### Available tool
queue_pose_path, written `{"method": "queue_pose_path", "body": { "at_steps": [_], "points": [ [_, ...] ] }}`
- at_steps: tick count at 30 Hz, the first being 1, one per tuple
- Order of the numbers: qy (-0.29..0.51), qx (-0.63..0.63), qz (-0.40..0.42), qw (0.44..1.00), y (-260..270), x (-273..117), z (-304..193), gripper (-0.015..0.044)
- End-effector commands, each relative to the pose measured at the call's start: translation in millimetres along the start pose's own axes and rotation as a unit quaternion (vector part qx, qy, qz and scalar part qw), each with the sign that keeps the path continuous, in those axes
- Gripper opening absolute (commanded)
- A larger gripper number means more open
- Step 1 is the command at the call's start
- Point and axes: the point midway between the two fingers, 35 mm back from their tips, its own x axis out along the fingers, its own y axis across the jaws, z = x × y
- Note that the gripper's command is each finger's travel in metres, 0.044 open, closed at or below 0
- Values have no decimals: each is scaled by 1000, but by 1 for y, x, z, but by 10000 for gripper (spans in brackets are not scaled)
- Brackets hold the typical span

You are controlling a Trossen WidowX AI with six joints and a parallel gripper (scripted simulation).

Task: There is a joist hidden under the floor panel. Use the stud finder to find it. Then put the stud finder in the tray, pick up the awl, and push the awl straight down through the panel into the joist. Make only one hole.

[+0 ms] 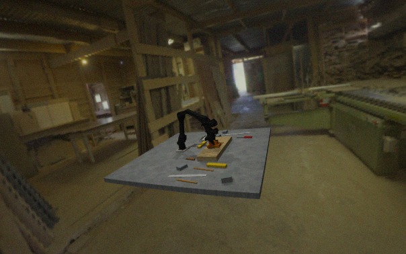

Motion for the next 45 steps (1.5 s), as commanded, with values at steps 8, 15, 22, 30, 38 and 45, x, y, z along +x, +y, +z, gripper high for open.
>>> {"method": "queue_pose_path", "body": {
  "at_steps": [8,15,22,30,38,45],
  "points": [
    [0,-2,7,1000,26,0,0,0],
    [0,-2,8,1000,41,0,0,0],
    [0,-2,8,1000,55,-1,0,0],
    [0,-2,9,1000,71,-1,0,0],
    [0,-1,10,1000,87,-1,0,0],
    [0,-1,10,1000,102,-2,0,0]
  ]
}}
